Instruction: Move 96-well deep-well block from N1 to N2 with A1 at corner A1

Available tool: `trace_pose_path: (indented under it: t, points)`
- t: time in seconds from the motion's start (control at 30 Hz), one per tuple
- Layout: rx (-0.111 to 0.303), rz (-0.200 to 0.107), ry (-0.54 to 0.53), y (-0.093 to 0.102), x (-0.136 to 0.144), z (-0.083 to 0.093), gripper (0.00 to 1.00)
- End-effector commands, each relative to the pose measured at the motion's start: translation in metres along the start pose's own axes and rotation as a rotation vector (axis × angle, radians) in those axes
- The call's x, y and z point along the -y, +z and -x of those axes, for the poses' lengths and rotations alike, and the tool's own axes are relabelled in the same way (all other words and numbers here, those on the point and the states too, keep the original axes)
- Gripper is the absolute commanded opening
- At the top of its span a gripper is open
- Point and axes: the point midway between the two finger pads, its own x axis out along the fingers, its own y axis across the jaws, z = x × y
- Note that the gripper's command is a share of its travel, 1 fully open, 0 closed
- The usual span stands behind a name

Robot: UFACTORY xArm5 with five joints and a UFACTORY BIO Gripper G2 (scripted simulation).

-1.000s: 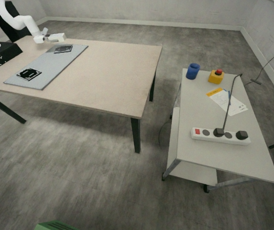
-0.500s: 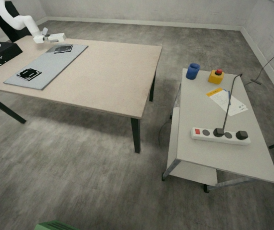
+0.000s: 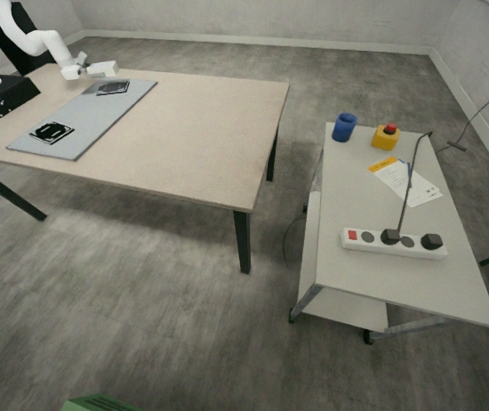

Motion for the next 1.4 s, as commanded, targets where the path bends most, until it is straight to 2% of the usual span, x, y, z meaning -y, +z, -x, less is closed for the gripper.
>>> trace_pose_path:
  t: [0.0,1.17,1.37]
  points:
    - [0.003,0.005,0.0,-0.005,0.0,-0.001,0.0]
    - [0.003,0.005,0.0,-0.056,0.001,-0.001,0.0]
    - [0.003,0.005,0.0,-0.056,0.001,-0.001,0.0]
